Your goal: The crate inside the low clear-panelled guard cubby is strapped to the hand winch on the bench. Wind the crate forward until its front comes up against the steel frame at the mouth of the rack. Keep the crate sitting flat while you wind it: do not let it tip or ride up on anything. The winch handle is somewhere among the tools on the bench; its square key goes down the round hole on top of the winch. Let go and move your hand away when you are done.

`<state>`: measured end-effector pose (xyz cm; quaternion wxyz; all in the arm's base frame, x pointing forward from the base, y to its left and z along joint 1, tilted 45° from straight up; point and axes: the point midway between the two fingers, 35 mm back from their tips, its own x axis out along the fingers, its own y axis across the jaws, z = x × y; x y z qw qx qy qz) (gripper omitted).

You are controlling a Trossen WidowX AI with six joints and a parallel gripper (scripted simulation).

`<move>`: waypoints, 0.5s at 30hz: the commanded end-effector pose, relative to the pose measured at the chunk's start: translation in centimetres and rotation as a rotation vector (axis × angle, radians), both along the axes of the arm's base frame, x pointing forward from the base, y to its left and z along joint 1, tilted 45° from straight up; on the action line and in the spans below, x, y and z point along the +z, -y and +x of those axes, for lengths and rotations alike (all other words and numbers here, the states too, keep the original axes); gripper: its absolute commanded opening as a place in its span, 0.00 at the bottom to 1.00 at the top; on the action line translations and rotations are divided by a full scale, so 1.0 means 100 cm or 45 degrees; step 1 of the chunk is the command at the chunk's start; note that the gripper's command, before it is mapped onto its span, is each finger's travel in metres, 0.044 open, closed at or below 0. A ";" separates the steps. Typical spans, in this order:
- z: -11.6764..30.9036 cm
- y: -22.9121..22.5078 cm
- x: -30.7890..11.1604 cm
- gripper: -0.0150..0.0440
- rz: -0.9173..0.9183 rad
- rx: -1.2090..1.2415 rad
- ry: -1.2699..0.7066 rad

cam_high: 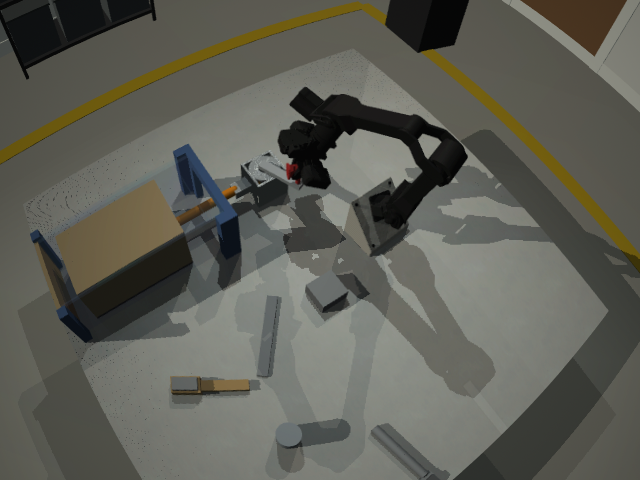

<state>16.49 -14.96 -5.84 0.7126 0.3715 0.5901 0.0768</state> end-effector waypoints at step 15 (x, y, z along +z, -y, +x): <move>-0.025 0.014 -0.012 0.25 -0.009 0.013 -0.021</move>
